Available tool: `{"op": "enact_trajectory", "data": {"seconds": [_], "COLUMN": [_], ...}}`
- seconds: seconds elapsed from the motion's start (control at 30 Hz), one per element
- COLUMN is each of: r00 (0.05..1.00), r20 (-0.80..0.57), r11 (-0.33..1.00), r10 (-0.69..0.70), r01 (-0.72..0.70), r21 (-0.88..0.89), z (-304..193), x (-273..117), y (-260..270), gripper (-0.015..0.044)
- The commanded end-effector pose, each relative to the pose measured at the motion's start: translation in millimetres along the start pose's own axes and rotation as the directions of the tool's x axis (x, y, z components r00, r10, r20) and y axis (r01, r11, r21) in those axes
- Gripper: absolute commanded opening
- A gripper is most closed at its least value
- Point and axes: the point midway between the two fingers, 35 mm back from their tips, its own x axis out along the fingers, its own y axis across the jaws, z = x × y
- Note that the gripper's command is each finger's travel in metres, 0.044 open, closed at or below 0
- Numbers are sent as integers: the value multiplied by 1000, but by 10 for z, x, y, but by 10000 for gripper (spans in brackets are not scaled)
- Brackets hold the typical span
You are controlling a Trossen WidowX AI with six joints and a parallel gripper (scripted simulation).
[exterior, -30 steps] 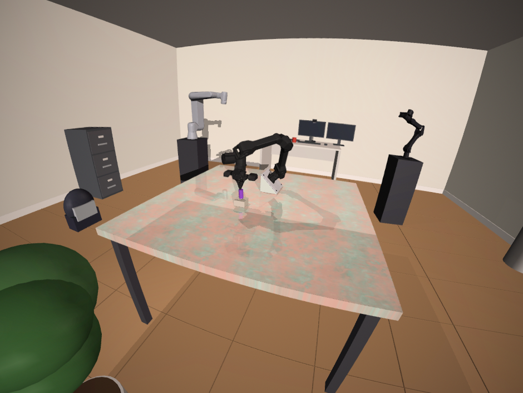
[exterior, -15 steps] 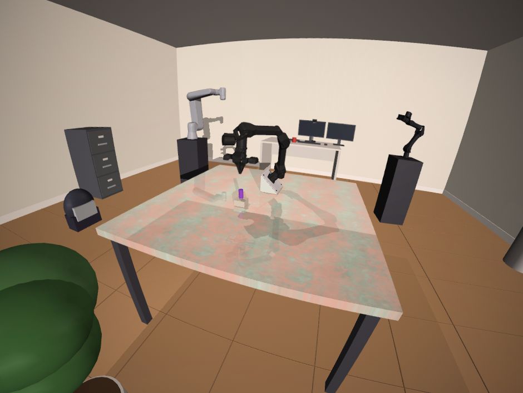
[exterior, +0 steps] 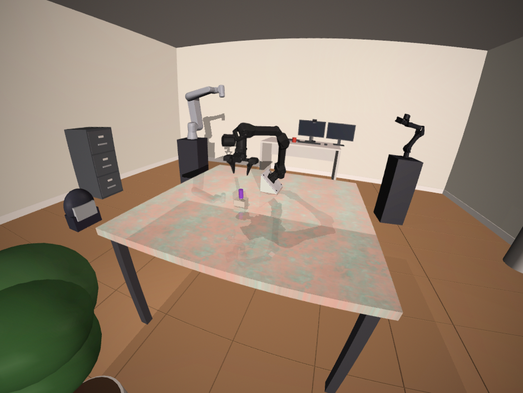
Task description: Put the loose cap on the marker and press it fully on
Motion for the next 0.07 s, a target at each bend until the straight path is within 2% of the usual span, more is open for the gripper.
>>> {"op": "enact_trajectory", "data": {"seconds": [0.0,0.03], "r00": [1000,1000], "r20": [-6,-6], "r11": [1000,1000], "r10": [0,0], "r01": [0,0], "r21": [-1,-1], "z": [-7,-7], "x": [9,9], "y": [-13,-13], "gripper": [440,440]}}
